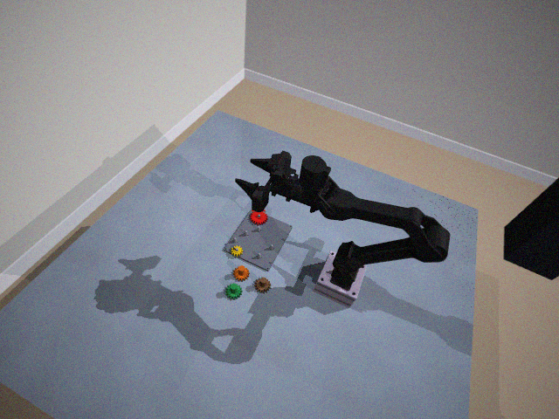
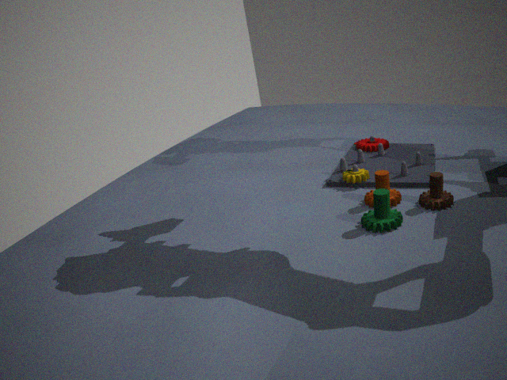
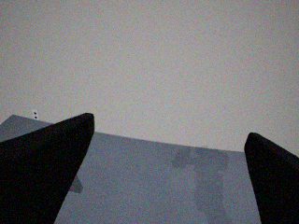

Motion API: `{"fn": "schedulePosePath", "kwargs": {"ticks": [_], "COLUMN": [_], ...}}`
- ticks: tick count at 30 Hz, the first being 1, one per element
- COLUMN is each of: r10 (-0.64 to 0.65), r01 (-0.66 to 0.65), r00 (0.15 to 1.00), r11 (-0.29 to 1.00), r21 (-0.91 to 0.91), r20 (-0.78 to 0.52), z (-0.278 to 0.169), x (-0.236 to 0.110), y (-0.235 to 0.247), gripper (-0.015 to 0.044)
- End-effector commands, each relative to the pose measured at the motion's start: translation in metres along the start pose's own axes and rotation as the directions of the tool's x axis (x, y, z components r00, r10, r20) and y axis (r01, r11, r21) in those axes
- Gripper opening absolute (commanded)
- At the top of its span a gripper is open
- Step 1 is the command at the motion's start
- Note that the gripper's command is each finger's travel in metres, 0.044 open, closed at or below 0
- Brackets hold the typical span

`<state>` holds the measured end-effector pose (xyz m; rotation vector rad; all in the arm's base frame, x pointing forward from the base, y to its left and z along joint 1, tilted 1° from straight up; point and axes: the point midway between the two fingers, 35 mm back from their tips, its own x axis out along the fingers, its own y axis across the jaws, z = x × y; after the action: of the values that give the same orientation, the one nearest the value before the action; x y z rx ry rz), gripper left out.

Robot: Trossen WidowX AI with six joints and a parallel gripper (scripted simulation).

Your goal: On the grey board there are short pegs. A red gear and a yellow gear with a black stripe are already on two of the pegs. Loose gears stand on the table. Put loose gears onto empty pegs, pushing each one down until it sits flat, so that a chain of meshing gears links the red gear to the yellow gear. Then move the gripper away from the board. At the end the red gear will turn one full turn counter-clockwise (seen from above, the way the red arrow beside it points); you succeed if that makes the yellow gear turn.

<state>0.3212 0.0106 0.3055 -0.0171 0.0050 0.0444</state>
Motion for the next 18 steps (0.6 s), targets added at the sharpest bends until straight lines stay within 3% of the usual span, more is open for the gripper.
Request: {"fn": "schedulePosePath", "kwargs": {"ticks": [1, 5, 9, 13, 18], "r10": [0.003, 0.061, 0.115, 0.138, 0.102], "r01": [-0.003, -0.003, 0.126, 0.351, 0.648], "r00": [1.0, 0.964, 0.838, 0.634, 0.304], "r11": [1.0, 0.976, 0.91, 0.826, 0.707], "r21": [0.011, 0.217, 0.395, 0.441, 0.284], "r20": [-0.012, -0.258, -0.533, -0.761, -0.947], "z": [-0.002, -0.048, -0.106, -0.163, -0.225], "x": [0.002, 0.027, 0.041, 0.039, 0.016], "y": [0.001, 0.021, 0.048, 0.074, 0.101], "gripper": [0.0426, 0.044, 0.044, 0.044, 0.044]}}
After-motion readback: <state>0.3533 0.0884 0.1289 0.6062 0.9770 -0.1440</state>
